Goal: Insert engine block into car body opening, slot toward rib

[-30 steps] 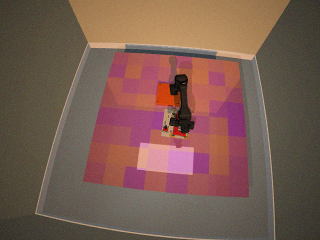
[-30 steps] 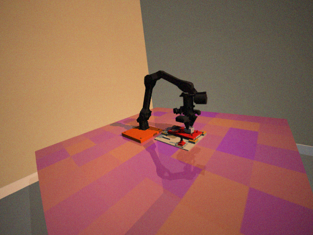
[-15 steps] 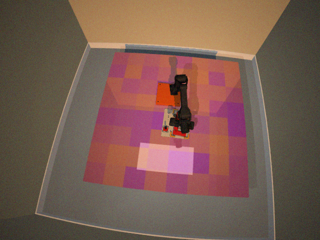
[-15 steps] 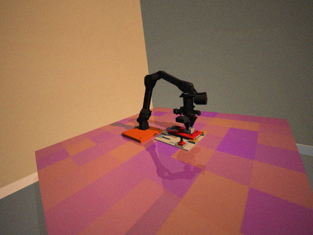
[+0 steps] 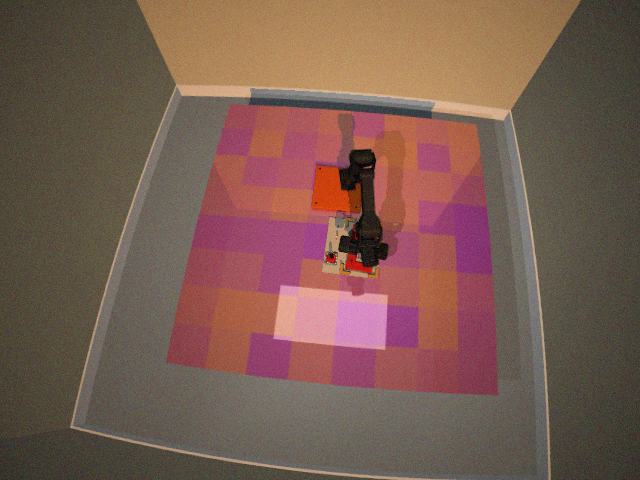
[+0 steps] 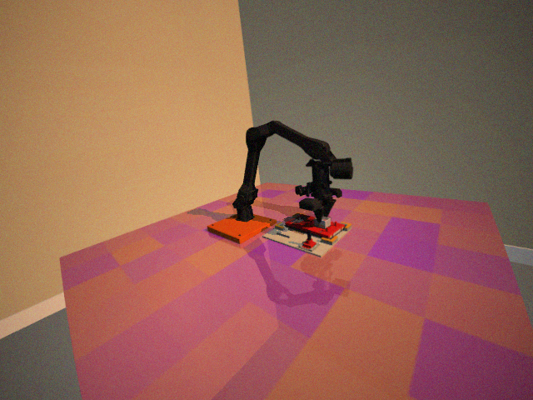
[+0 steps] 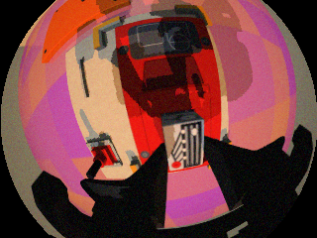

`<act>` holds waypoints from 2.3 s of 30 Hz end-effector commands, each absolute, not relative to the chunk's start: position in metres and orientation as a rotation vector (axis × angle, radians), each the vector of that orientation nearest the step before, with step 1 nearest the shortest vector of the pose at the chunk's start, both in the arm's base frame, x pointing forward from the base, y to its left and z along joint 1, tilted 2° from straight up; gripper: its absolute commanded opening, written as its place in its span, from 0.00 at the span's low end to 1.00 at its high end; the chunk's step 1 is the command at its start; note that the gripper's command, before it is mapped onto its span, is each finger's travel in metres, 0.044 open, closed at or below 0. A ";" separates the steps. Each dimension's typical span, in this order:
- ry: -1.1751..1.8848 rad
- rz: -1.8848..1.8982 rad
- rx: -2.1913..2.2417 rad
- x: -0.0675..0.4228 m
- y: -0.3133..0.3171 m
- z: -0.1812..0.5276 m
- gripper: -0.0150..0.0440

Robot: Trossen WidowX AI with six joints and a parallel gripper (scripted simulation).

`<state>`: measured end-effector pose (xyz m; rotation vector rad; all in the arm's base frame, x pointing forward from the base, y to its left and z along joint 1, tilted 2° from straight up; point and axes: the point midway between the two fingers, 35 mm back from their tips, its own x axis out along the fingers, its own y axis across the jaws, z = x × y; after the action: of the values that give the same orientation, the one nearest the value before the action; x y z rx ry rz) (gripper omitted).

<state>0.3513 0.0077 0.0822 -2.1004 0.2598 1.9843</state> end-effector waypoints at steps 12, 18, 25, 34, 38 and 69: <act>0.264 1.985 -2.095 0.351 0.008 0.078 0.52; 0.264 1.985 -2.095 0.351 0.008 0.077 0.52; 0.265 1.984 -2.094 0.351 0.008 0.075 0.52; 0.259 1.985 -2.101 0.352 0.008 0.077 0.88; 0.259 1.985 -2.101 0.352 0.008 0.077 1.00; 0.265 1.984 -2.094 0.351 0.008 0.090 0.51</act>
<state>0.3507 0.0079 0.0895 -2.0992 0.2598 1.9862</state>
